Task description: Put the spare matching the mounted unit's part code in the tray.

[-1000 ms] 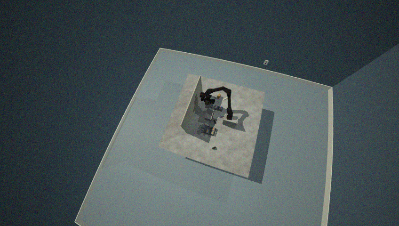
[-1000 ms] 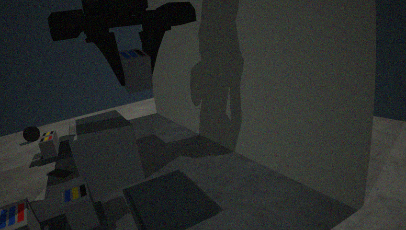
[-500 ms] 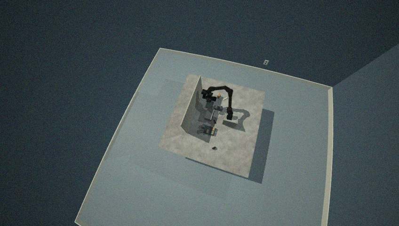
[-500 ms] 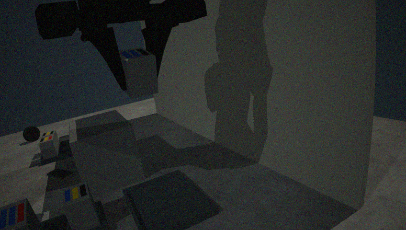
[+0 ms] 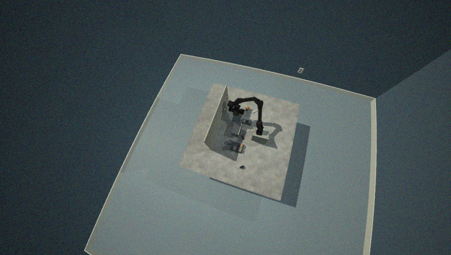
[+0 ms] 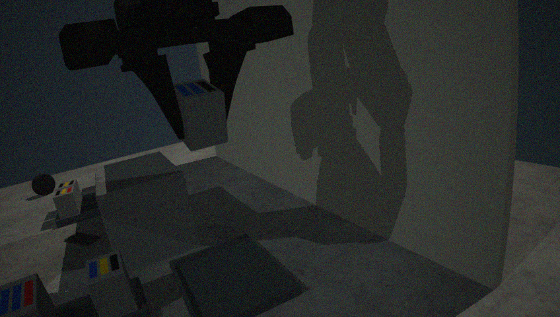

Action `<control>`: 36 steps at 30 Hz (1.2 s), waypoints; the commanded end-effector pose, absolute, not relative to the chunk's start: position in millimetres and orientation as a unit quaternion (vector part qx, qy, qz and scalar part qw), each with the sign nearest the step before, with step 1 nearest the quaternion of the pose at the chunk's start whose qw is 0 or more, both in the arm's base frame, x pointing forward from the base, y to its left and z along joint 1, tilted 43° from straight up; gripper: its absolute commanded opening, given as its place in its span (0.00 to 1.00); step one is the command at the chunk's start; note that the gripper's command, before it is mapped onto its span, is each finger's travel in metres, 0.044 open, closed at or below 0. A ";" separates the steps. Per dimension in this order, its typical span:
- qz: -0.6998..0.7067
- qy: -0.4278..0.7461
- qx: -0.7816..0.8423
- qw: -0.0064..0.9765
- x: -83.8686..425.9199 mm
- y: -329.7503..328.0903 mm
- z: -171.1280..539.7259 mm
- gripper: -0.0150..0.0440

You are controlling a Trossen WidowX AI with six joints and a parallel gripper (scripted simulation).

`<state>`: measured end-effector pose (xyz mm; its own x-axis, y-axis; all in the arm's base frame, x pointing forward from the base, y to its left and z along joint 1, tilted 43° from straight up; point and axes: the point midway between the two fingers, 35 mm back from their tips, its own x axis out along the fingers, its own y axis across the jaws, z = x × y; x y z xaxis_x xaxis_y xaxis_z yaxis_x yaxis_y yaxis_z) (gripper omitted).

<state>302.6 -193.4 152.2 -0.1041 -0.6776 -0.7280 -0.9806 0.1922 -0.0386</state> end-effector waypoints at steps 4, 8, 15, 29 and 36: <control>0.244 0.704 -0.588 0.314 301.4 -198.5 143.4 0.25; 0.244 0.704 -0.588 0.314 301.6 -201.5 140.2 0.25; 0.244 0.704 -0.588 0.315 301.8 -206.8 134.5 0.25; 0.244 0.704 -0.588 0.315 301.5 -217.4 123.3 0.25; 0.244 0.704 -0.588 0.315 301.1 -222.7 117.7 0.25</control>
<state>302.8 -221.5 124.0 -0.1066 -0.6807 -0.7248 -0.9803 0.1941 -0.0380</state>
